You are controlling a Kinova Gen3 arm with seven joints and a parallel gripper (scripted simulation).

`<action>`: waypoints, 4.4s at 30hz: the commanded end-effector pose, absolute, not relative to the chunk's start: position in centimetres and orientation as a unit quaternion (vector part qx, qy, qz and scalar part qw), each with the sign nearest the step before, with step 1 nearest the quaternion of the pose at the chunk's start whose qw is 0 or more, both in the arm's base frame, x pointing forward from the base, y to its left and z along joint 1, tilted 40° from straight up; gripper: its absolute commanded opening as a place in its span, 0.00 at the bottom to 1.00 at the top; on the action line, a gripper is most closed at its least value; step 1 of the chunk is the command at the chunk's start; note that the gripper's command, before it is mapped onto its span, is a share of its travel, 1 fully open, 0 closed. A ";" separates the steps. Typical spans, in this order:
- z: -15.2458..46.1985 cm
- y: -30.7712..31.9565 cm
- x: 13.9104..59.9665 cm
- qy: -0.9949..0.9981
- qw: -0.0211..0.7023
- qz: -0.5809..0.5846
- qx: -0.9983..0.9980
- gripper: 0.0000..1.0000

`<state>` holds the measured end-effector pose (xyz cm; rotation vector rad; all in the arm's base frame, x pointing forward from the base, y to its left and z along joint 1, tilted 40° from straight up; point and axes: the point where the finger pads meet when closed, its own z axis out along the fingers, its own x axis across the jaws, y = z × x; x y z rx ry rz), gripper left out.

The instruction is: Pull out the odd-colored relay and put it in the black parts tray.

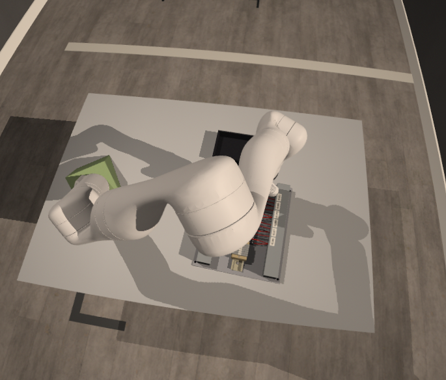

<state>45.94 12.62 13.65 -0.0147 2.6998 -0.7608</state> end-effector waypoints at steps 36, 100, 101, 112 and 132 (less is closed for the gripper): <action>13.7 12.7 45.8 0.945 0.188 -0.267 -0.011 0.00; 13.6 12.7 45.5 0.935 0.235 -0.266 -0.024 0.00; 13.6 12.7 45.5 0.934 0.236 -0.266 -0.025 0.00; 13.6 12.7 45.5 0.933 0.240 -0.266 -0.026 0.00; 13.6 12.7 45.4 0.929 0.256 -0.265 -0.031 0.00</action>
